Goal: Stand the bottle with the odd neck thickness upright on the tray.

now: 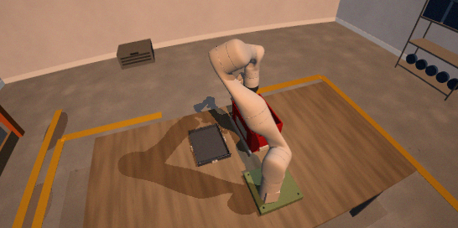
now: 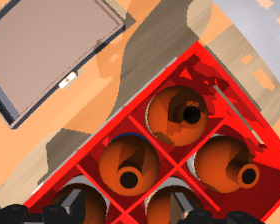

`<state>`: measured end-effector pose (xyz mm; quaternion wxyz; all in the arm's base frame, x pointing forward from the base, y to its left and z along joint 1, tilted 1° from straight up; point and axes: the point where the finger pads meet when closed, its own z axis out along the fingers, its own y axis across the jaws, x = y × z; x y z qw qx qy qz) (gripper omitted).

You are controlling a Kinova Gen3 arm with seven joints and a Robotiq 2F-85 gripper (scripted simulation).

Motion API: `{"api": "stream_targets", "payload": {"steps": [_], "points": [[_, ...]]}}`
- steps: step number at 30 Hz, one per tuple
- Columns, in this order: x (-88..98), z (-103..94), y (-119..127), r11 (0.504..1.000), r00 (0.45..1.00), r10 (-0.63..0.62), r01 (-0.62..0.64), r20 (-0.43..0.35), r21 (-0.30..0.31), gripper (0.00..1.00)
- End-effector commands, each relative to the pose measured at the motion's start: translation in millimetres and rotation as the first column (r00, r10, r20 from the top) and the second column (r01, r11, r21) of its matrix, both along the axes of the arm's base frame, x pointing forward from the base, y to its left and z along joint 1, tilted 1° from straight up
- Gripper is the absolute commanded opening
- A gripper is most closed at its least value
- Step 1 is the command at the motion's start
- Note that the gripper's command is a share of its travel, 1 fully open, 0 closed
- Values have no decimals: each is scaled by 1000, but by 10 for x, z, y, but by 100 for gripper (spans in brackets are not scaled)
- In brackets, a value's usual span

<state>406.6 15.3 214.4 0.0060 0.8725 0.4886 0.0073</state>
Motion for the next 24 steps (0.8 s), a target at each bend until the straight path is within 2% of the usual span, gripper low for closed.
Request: {"api": "stream_targets", "payload": {"steps": [1, 24], "points": [[3, 4, -1, 1000, 1000, 0, 0, 1, 0, 64], [6, -144, 2, 1000, 1000, 0, 0, 1, 0, 64]]}}
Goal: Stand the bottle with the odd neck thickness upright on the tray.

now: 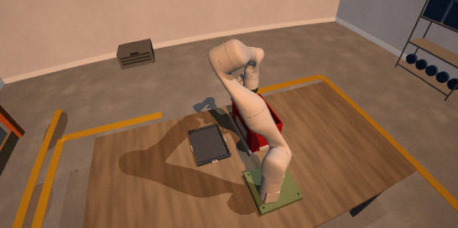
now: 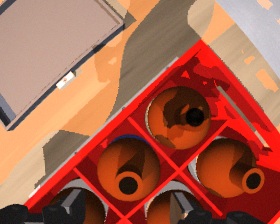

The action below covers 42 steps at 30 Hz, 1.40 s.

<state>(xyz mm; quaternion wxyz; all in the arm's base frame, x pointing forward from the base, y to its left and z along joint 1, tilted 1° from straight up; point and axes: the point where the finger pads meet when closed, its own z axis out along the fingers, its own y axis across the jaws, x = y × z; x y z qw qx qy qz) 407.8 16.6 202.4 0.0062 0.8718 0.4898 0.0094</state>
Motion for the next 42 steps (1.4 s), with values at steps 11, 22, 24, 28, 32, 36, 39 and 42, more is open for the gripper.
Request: {"api": "stream_targets", "payload": {"steps": [11, 22, 24, 28, 32, 36, 39, 42], "points": [[-3, -145, -10, 1000, 1000, -3, 3, -3, -2, 64], [0, -265, -8, 1000, 1000, -3, 3, -3, -2, 64], [0, -279, -8, 1000, 1000, -3, 3, -3, -2, 64], [0, -290, -7, 1000, 1000, -3, 3, -3, -2, 64], [1, -305, -7, 1000, 1000, -3, 3, -3, -2, 64], [1, -310, -7, 1000, 1000, -3, 3, -3, -2, 64], [1, -311, -7, 1000, 1000, -3, 3, -3, -2, 64], [1, -311, -7, 1000, 1000, -3, 3, -3, -2, 64]]}}
